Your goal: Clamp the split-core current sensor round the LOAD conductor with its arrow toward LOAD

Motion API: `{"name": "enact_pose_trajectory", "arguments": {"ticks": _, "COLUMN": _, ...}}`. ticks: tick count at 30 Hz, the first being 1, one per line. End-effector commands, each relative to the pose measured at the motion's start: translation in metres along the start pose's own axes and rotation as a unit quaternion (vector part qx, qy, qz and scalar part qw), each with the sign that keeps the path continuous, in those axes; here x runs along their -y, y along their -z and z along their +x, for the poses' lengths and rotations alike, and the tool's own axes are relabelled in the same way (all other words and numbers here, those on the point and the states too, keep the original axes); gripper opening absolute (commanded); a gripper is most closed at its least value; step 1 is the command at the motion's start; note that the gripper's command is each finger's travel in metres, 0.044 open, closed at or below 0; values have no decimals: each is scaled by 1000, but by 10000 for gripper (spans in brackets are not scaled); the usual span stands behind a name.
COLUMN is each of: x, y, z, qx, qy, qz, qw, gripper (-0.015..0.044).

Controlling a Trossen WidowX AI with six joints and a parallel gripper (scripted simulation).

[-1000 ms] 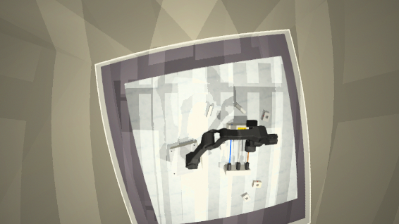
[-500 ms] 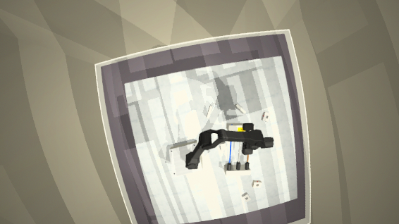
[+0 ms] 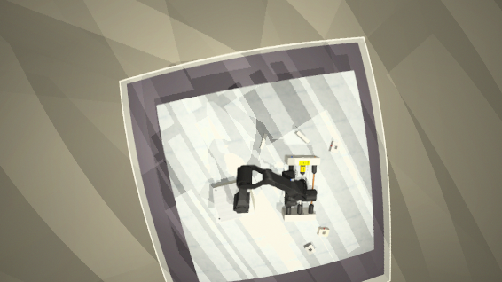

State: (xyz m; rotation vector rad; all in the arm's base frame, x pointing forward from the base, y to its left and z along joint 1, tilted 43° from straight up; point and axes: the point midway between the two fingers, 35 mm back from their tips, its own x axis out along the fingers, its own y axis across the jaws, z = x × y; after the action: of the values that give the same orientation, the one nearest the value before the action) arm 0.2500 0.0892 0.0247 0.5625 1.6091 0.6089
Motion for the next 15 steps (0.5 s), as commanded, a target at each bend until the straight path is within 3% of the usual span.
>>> {"name": "enact_pose_trajectory", "arguments": {"ticks": 1, "x": 12, "y": 25, "z": 14, "qx": 0, "qy": 2, "qz": -11, "qw": 1000, "gripper": 440}}
{"name": "enact_pose_trajectory", "arguments": {"ticks": 15, "x": 14, "y": 25, "z": 30, "qx": 1, "qy": 3, "qz": -12, "qw": 1000, "gripper": 440}}
